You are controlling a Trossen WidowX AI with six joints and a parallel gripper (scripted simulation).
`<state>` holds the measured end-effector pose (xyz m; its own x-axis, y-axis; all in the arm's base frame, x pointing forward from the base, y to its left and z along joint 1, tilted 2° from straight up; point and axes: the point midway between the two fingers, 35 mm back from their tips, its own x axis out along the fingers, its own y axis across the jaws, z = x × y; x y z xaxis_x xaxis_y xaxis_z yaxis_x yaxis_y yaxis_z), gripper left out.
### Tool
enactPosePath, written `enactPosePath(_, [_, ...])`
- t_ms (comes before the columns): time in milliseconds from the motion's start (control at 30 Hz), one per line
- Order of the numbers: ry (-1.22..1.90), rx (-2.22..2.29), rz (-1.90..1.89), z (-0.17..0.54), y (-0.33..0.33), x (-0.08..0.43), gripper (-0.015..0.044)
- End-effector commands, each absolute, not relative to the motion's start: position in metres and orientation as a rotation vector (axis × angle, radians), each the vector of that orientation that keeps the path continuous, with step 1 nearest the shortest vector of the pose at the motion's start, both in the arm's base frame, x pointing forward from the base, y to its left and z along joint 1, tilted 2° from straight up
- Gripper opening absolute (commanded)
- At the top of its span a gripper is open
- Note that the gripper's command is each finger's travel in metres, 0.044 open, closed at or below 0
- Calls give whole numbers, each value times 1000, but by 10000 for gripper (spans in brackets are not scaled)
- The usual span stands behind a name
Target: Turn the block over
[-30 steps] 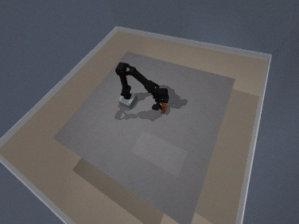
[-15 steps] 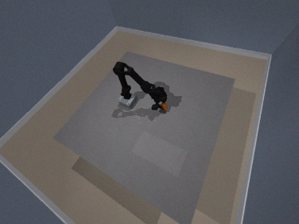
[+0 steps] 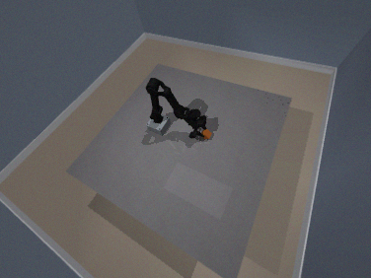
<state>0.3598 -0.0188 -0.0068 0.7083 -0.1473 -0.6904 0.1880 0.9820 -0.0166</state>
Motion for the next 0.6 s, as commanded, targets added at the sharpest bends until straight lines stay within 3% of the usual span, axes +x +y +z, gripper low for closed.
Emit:
enactPosePath(0, [742, 46, -188, -16, -19, 355, 0])
enactPosePath(567, [516, 29, -195, -15, -20, 339, 0])
